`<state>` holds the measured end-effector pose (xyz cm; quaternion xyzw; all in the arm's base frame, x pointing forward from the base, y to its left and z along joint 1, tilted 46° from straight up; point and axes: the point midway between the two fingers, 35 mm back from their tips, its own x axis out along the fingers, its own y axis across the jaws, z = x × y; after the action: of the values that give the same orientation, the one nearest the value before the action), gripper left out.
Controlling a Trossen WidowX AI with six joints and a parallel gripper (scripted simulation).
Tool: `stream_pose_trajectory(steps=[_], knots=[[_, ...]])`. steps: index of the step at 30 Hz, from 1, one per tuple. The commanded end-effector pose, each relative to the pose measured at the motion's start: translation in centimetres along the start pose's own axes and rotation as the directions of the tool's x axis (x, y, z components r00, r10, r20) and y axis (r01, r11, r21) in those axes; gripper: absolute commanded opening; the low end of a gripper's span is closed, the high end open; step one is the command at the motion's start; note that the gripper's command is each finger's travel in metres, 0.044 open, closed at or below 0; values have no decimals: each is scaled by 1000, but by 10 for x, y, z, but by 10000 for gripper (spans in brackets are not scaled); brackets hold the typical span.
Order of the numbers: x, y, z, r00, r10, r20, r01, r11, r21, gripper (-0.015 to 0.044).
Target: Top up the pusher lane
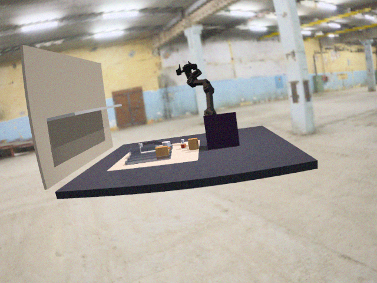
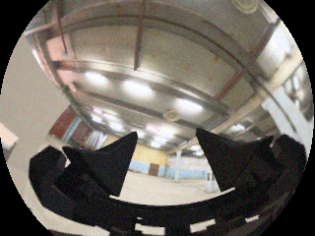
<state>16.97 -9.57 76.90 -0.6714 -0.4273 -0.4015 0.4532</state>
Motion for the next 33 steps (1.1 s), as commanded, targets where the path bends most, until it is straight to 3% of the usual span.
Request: stream_pose_trajectory(steps=[1,9,17,24,33], knots=[[0,1,-1,1000,2,-3,-2,1000,4,426],[-20,76,-35,963,173,-207,-109,952,287,440],[-71,195,-43,812,466,-351,-156,753,639,440],[-142,293,-20,579,720,-383,-116,537,835,440],[-263,383,38,162,930,-330,-10,336,942,440]])
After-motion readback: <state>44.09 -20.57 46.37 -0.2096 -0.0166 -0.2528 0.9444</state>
